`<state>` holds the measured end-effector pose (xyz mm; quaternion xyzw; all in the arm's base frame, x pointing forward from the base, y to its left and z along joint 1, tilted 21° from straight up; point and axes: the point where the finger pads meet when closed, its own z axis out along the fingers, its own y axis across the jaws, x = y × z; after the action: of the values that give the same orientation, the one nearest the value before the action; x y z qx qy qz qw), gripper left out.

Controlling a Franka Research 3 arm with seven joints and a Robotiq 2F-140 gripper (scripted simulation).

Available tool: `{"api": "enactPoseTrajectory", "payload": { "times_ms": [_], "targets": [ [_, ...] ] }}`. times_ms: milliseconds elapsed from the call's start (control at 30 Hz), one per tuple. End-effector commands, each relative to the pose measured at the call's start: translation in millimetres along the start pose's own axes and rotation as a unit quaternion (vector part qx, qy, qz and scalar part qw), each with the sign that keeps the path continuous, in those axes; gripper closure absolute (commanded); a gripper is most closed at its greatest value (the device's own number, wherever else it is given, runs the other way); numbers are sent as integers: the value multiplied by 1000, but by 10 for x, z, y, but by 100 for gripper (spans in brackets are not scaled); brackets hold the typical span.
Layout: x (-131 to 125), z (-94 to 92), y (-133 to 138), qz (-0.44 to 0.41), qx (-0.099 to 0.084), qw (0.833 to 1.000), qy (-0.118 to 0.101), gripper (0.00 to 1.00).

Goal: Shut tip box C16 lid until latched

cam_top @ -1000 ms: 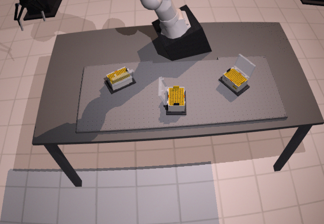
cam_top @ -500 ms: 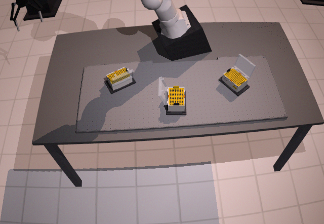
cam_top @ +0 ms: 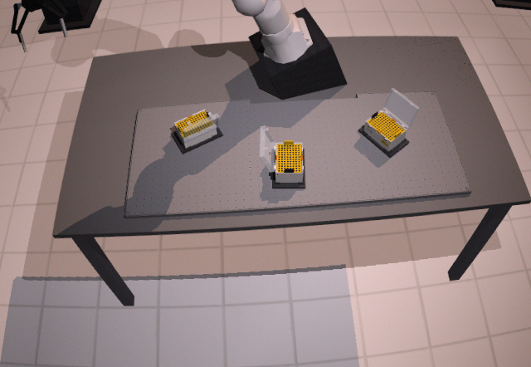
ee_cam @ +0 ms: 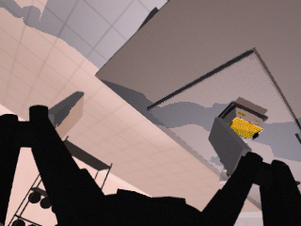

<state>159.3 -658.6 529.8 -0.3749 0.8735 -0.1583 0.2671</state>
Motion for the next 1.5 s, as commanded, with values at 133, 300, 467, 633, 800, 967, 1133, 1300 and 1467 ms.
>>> {"api": "enactPoseTrajectory", "payload": {
  "times_ms": [133,300,467,633,800,967,1133,1300,1467],
  "targets": [
    [-351,3,-90,34,-1,999,-16,0],
    [-490,-1,-133,34,-1,999,-16,0],
    [-734,-2,-190,47,-3,998,-32,0],
    [-976,-4,-246,47,-3,998,-32,0],
    [-1074,-2,-262,60,-10,997,-47,0],
    [-1321,3,-301,60,-10,997,-47,0],
    [-1519,9,-329,70,-18,996,-57,0],
    [-1718,20,-347,73,-20,995,-60,0],
    [-1916,30,-364,73,-20,995,-60,0]
  ]
}}
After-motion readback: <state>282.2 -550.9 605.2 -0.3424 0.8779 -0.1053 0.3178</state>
